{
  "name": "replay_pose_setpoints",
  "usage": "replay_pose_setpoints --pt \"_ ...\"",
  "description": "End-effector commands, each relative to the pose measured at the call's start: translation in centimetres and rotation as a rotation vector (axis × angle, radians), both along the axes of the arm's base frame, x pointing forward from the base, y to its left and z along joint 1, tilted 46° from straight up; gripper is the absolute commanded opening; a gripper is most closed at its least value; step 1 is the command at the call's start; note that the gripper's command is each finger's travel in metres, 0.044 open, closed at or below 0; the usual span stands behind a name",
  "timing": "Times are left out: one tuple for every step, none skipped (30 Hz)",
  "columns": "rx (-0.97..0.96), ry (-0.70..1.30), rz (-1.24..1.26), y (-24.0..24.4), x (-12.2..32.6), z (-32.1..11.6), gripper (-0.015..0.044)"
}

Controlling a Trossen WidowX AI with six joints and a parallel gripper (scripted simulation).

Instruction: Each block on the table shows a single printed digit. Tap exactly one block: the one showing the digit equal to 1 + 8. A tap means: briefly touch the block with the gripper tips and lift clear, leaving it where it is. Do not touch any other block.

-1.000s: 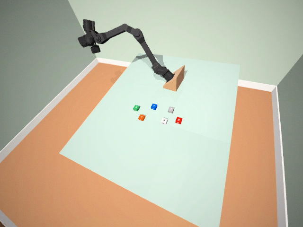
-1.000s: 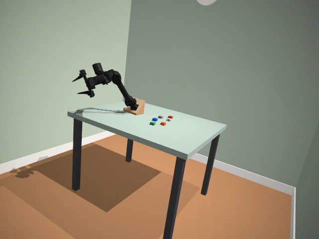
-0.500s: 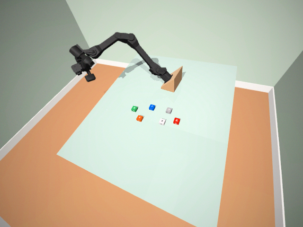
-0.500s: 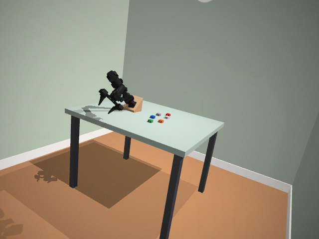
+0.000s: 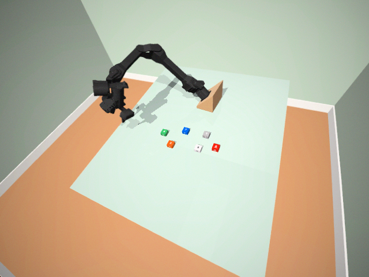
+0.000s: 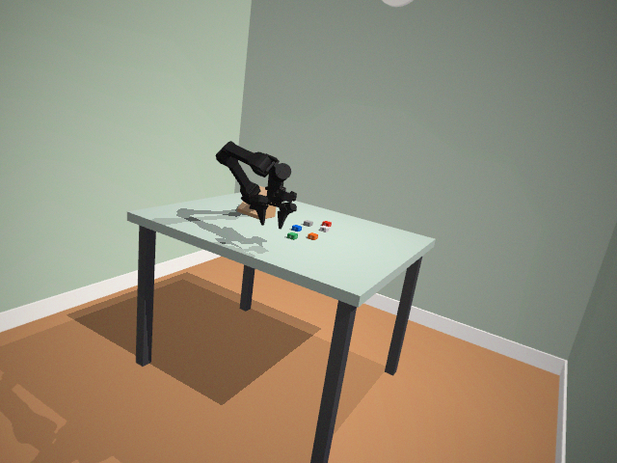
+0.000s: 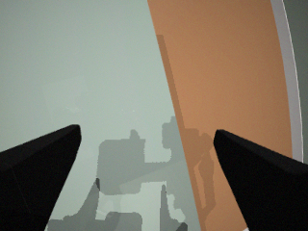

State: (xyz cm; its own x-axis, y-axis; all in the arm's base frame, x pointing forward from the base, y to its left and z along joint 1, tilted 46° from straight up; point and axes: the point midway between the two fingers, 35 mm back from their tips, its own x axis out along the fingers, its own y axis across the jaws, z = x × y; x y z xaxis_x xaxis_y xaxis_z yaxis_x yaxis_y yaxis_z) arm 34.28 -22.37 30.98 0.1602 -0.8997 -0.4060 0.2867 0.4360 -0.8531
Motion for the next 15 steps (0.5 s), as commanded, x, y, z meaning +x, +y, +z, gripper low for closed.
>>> replay_pose_setpoints --pt "0.146 0.073 0.048 5.1 1.1 -5.4 0.0400" --pt "0.173 0.092 0.052 6.2 1.1 -6.5 0.0400" --pt "0.198 0.113 0.053 7.3 1.0 -7.5 0.0400" --pt "0.223 0.134 0.053 8.3 0.8 -8.4 0.0400" --pt "0.245 0.157 0.050 9.4 0.5 -9.3 0.0400" --pt "0.265 0.181 0.046 10.5 0.2 -10.2 0.0400" --pt "0.284 0.205 0.039 11.5 -0.2 -11.0 0.0400" --pt "0.300 0.231 0.031 12.5 -0.7 -11.7 0.0400" --pt "0.313 0.257 0.021 13.5 -1.3 -12.4 0.0400" --pt "0.323 0.284 0.009 14.4 -1.9 -13.0 0.0400" --pt "0.331 0.311 -0.005 15.4 -2.5 -13.6 0.0400" --pt "0.335 0.338 -0.020 16.2 -3.2 -14.0 0.0400" --pt "0.336 0.359 -0.033 16.9 -3.8 -14.4 0.0400" --pt "0.336 0.371 -0.041 17.2 -4.1 -14.5 0.0400" --pt "0.335 0.374 -0.043 17.3 -4.2 -14.6 0.0400"
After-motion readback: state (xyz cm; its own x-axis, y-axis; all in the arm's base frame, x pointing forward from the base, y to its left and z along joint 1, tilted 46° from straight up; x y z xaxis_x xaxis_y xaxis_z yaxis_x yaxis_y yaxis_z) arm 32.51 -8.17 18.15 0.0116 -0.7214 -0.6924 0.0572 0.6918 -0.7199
